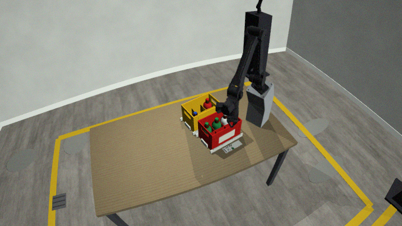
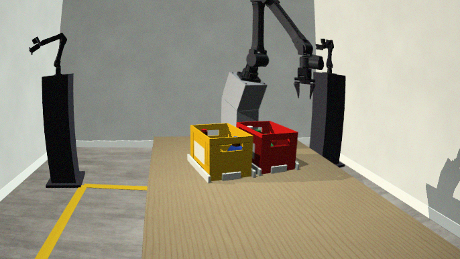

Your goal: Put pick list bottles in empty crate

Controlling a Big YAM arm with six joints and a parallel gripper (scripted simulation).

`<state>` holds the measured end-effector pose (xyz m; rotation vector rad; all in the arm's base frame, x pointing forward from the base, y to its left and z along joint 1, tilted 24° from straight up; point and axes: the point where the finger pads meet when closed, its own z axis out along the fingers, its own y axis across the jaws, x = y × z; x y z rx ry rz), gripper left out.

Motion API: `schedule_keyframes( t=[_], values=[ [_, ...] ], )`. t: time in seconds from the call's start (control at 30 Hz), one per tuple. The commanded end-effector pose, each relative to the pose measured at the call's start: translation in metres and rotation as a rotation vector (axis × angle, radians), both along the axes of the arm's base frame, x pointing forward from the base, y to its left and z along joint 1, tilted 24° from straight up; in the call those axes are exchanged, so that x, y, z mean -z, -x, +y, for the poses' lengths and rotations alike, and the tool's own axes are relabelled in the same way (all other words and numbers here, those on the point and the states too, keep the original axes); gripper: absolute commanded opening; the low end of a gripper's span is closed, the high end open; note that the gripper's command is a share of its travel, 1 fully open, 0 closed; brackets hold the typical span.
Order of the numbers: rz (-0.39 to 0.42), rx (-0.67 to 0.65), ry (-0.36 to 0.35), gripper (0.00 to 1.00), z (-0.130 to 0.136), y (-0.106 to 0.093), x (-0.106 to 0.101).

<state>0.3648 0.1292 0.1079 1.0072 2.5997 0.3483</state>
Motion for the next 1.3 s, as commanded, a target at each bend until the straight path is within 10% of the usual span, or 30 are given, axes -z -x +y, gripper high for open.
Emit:
schedule_keyframes(
  t=[0.0,1.27],
  values=[
    [-0.05,0.013,-0.034,0.61,0.026,-0.006,-0.036],
    [-0.02,0.036,-0.03,0.61,0.147,0.035,-0.077]
  ],
)
